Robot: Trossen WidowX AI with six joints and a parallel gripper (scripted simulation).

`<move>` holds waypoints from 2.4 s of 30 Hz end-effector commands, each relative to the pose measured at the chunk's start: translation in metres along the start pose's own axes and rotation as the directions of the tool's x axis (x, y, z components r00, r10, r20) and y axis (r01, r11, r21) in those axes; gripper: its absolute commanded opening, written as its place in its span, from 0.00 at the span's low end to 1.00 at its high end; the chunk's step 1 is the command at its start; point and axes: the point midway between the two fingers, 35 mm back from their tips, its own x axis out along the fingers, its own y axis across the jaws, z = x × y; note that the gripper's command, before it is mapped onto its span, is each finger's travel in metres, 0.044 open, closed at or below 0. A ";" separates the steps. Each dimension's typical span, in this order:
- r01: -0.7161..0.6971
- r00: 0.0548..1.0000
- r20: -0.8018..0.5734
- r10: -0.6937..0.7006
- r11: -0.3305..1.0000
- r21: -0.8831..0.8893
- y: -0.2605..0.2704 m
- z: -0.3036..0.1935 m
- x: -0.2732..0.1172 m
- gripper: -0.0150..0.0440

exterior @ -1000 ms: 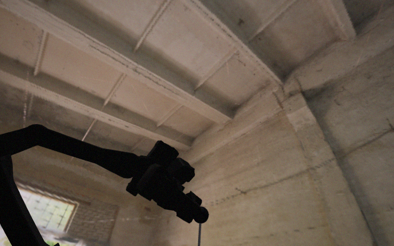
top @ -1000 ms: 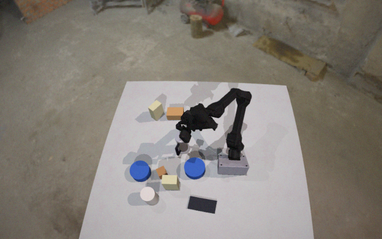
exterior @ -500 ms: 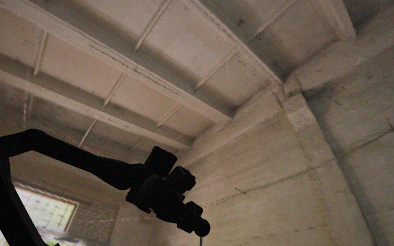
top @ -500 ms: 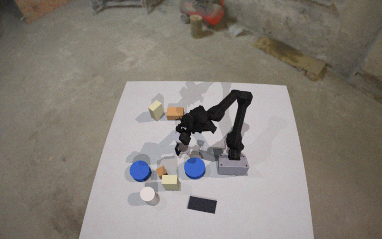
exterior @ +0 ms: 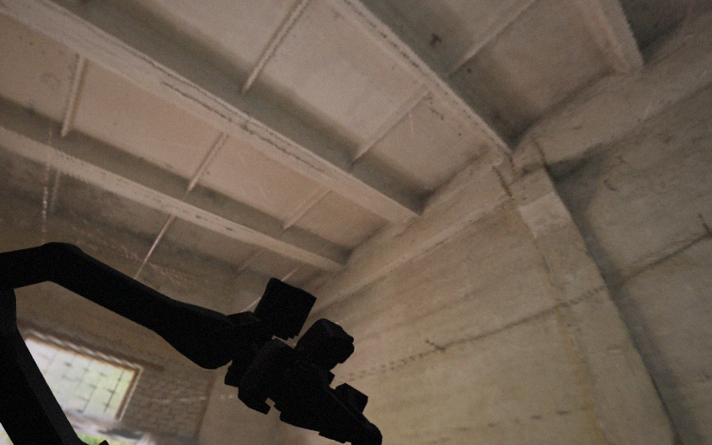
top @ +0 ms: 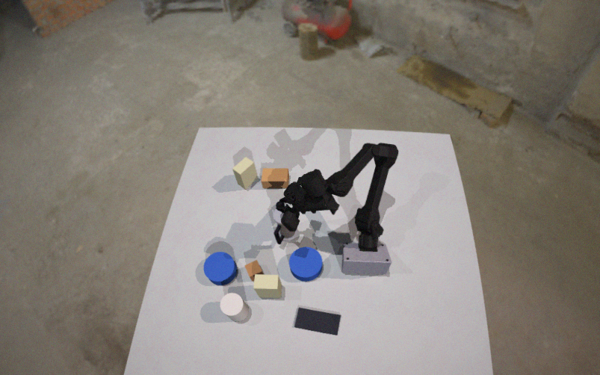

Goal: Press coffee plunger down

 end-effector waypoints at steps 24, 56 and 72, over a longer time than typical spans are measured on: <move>-0.004 1.000 -0.001 0.004 1.000 -0.010 -0.001 -0.029 0.020 0.46; -0.006 1.000 0.009 0.006 1.000 0.003 -0.001 -0.025 0.018 0.86; -0.008 1.000 -0.008 0.008 1.000 -0.007 0.000 0.028 -0.021 1.00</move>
